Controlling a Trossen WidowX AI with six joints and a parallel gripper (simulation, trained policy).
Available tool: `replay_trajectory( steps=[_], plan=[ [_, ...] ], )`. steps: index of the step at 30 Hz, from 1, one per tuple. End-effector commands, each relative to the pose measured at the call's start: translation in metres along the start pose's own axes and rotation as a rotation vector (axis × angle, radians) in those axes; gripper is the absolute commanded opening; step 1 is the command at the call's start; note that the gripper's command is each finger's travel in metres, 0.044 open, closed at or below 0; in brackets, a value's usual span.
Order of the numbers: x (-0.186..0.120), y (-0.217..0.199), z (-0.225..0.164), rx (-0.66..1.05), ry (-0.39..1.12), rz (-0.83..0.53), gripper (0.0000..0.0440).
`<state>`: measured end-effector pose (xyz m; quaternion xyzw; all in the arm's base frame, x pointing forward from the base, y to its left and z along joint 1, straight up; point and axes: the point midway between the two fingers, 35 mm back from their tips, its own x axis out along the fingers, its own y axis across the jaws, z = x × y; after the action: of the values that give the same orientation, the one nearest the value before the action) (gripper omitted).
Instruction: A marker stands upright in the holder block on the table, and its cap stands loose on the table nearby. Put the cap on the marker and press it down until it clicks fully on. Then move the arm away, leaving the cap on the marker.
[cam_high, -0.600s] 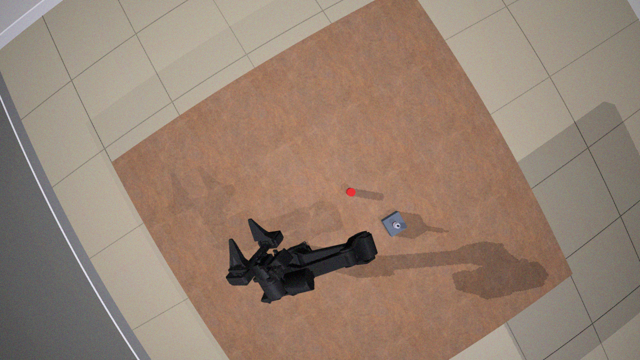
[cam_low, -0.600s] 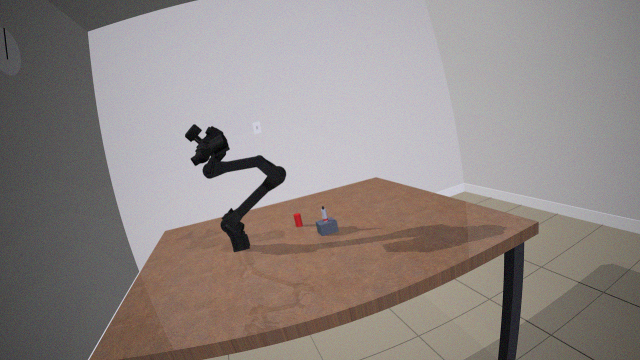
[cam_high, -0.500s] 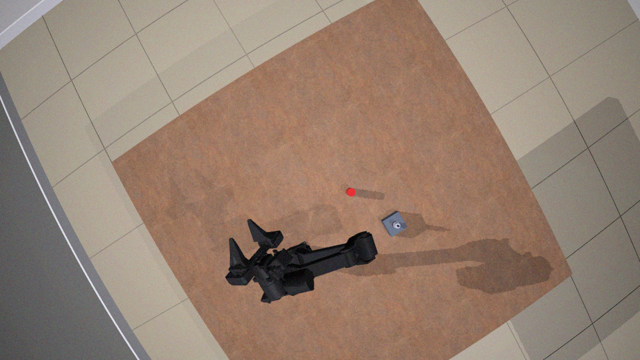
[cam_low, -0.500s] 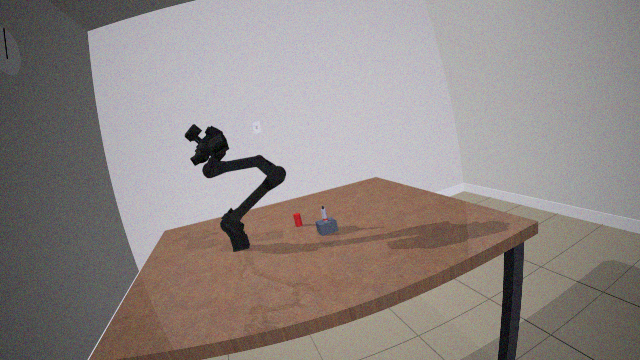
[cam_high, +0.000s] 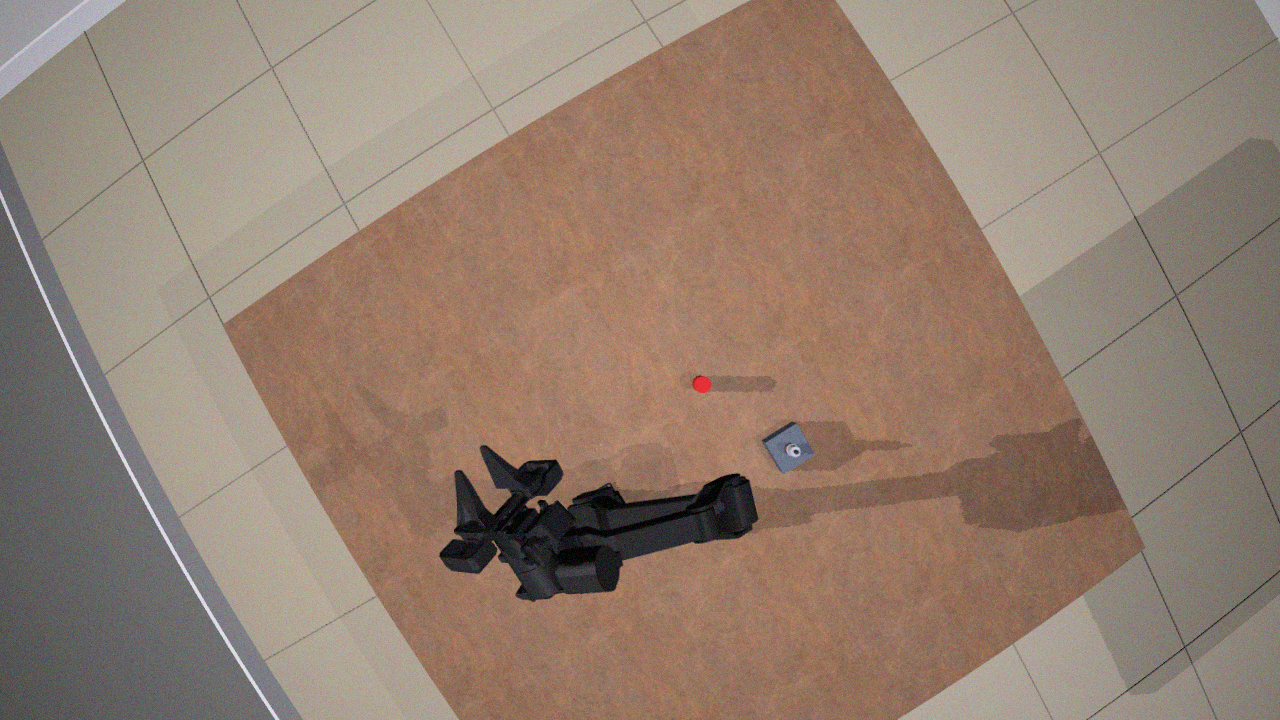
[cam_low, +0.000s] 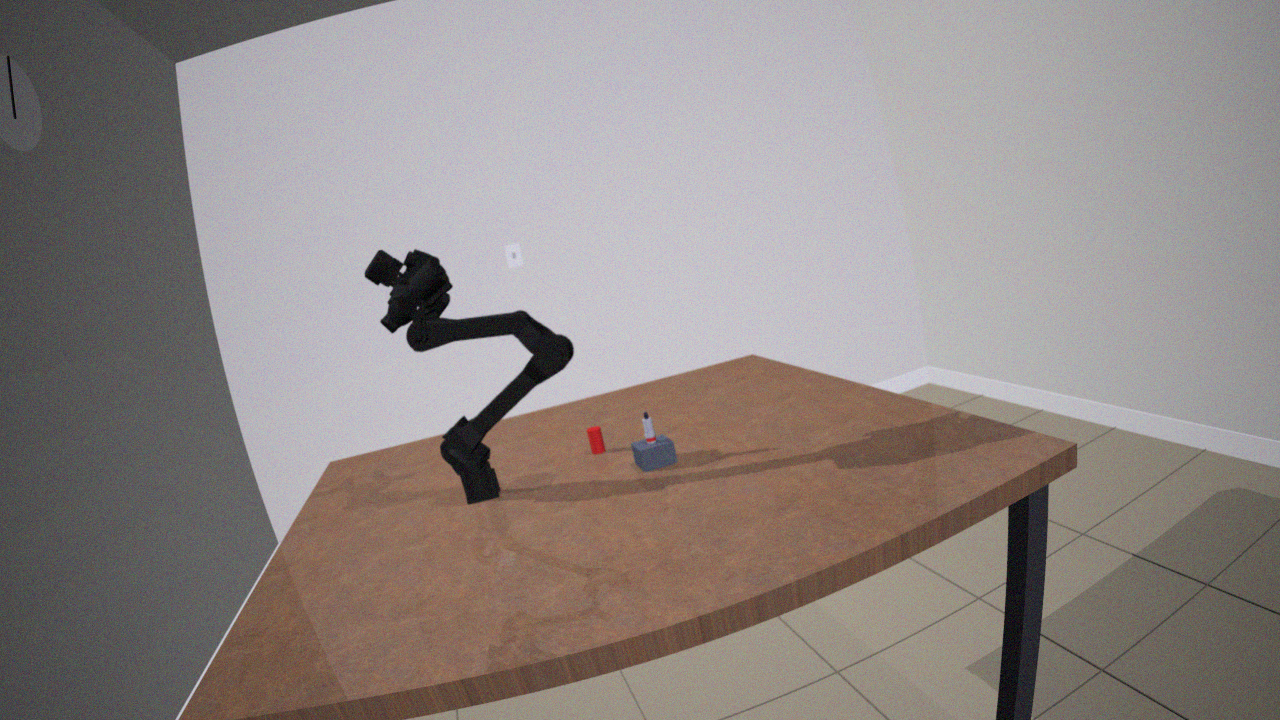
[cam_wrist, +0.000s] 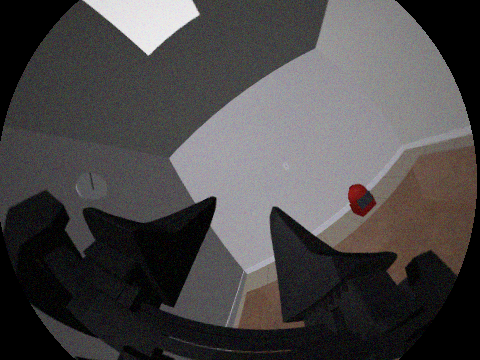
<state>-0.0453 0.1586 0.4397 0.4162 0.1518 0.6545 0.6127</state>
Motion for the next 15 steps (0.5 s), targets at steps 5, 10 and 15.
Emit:
replay_trajectory(
  steps=[5, 10, 15],
  plan=[
    [0.0048, 0.0063, 0.0019, -0.033, 0.006, 0.02, 0.0245],
    [0.0072, 0.009, 0.0011, -0.056, 0.016, 0.029, 0.0259],
    [0.0097, 0.0108, -0.0003, -0.077, 0.028, 0.035, 0.0273]
  ],
)
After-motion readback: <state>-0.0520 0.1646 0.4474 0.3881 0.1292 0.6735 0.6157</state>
